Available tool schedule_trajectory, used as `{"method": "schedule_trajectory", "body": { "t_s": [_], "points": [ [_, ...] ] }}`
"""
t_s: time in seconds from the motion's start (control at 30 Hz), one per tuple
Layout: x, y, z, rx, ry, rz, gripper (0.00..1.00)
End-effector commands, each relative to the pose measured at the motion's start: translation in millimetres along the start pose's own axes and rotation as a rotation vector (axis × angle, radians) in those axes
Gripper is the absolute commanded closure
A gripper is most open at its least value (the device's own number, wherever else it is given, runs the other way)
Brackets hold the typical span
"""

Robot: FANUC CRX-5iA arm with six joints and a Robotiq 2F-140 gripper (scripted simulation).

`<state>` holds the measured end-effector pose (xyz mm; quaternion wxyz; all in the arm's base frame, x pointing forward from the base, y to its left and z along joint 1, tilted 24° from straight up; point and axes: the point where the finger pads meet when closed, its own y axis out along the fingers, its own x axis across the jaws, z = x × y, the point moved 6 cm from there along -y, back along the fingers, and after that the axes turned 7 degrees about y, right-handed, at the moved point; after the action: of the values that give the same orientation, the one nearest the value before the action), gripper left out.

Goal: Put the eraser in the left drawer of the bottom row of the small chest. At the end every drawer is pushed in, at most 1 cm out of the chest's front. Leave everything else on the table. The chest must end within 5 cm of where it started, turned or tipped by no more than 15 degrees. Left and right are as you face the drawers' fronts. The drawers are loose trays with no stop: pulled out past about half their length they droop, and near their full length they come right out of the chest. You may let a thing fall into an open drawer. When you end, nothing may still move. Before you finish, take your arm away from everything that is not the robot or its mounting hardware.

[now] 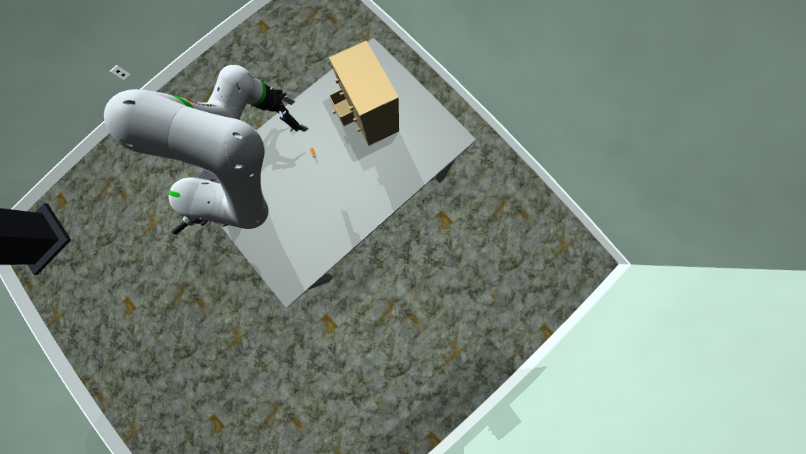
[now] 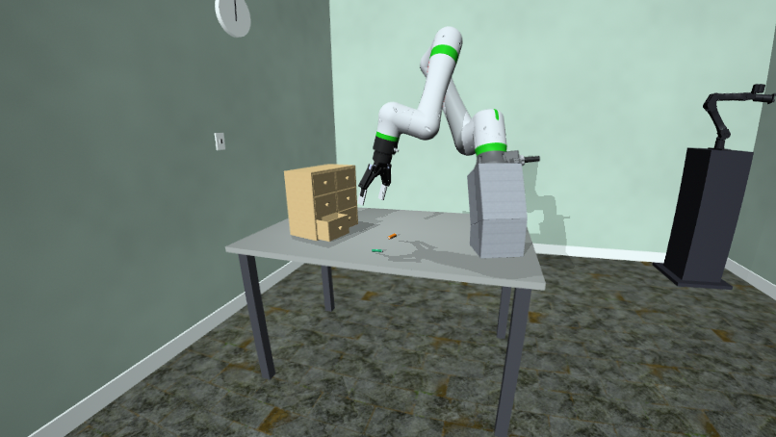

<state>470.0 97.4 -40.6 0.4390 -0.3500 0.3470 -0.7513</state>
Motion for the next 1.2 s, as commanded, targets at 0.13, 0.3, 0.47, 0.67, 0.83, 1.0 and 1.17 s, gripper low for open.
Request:
{"method": "schedule_trajectory", "body": {
  "t_s": [0.13, 0.3, 0.47, 0.67, 0.83, 1.0, 1.17],
  "points": [
    [-2.8, -1.6, 15.1, -0.160, -0.006, -0.077, 0.00],
    [-3.4, -2.8, 18.7, -0.215, -0.004, -0.084, 0.00],
    [-3.7, -3.2, 20.3, -0.241, -0.004, -0.087, 0.00],
    [-4.0, -3.7, 22.4, -0.273, -0.003, -0.091, 0.00],
    [-4.2, -3.9, 22.8, -0.281, -0.003, -0.091, 0.00],
    [-4.2, -3.9, 22.8, -0.282, -0.003, -0.091, 0.00],
    [-4.2, -3.9, 22.8, -0.282, -0.003, -0.091, 0.00]
  ]
}}
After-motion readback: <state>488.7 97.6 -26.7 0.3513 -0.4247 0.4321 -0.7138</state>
